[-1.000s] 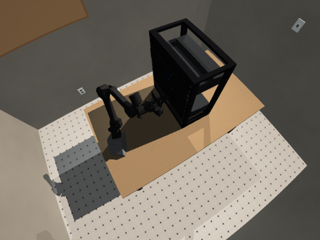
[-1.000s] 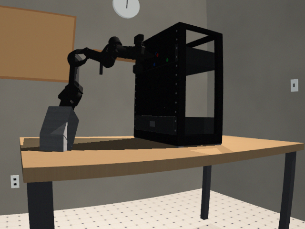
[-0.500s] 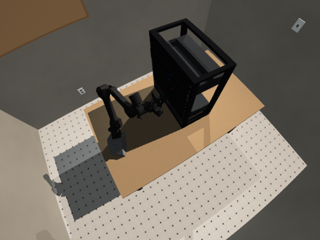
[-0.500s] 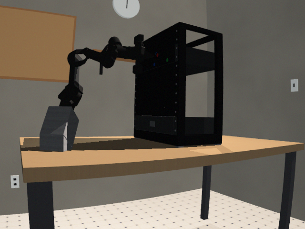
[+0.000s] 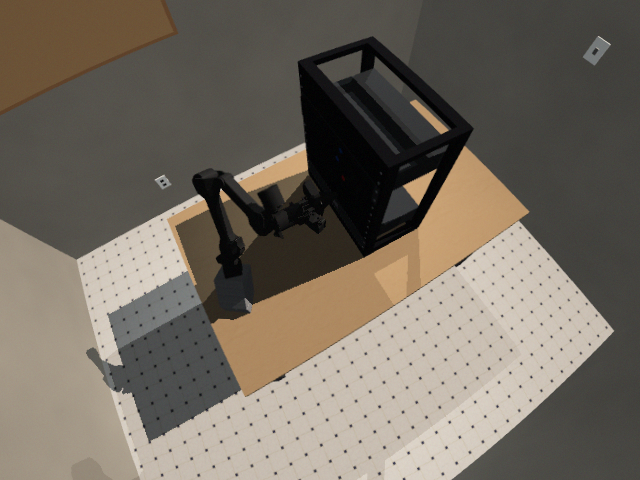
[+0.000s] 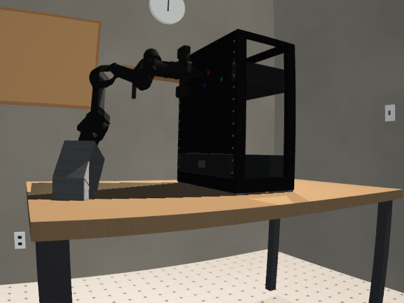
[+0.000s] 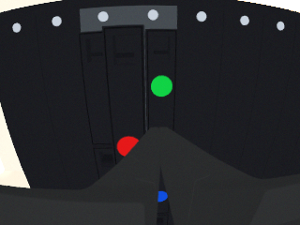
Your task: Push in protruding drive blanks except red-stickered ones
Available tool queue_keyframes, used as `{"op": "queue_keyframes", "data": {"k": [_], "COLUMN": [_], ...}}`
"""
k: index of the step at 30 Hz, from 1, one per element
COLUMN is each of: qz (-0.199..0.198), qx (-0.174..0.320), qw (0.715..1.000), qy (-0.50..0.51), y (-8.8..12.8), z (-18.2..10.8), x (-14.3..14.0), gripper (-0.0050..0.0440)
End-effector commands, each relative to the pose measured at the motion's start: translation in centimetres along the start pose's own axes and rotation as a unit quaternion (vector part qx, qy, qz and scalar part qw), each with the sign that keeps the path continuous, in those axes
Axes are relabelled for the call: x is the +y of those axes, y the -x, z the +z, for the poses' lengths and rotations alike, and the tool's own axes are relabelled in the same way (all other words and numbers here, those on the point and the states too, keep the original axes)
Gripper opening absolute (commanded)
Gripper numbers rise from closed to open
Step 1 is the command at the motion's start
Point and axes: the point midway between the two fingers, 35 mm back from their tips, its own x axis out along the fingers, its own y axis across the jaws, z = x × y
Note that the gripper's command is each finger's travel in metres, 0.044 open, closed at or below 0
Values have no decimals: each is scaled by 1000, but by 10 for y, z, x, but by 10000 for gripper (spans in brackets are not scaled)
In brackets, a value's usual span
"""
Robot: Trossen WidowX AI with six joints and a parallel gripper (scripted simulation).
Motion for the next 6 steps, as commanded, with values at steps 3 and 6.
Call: {"op": "queue_keyframes", "data": {"k": [3, 6], "qz": [2, 2], "qx": [4, 4], "qw": [1000, 1000], "qy": [3, 3], "y": [0, 0], "z": [-3, -3], "x": [3, 3], "gripper": [0, 0]}}
